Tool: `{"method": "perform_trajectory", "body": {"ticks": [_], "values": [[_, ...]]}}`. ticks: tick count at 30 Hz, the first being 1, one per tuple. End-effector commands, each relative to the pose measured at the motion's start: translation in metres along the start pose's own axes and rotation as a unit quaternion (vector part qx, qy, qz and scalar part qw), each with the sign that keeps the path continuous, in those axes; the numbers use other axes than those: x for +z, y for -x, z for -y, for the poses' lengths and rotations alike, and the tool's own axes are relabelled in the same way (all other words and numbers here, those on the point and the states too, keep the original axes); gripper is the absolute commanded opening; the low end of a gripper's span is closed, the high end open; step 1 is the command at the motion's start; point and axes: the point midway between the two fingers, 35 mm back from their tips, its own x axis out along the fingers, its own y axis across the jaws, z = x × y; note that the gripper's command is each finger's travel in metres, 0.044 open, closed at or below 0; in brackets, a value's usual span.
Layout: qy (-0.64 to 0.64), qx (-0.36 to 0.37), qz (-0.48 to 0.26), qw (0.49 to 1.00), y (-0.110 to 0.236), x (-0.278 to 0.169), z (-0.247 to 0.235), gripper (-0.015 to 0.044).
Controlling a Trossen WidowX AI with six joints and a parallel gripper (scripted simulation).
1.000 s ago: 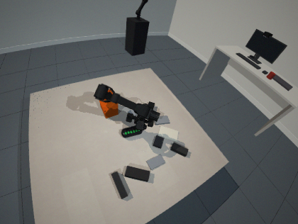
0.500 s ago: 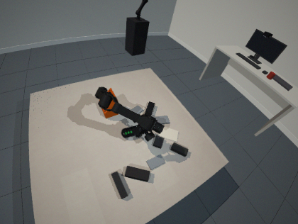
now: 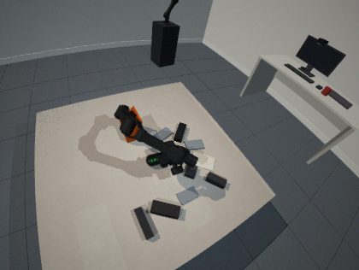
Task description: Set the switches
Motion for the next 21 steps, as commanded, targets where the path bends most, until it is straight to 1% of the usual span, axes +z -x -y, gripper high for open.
{"method": "perform_trajectory", "body": {"ticks": [1, 21], "values": [[-0.008, 0.0, -0.003, 1.0, -0.002, 0.0, -0.003, 0.0], [-0.008, 0.002, -0.002, 1.0, -0.034, 0.0, -0.012, 0.0]]}}
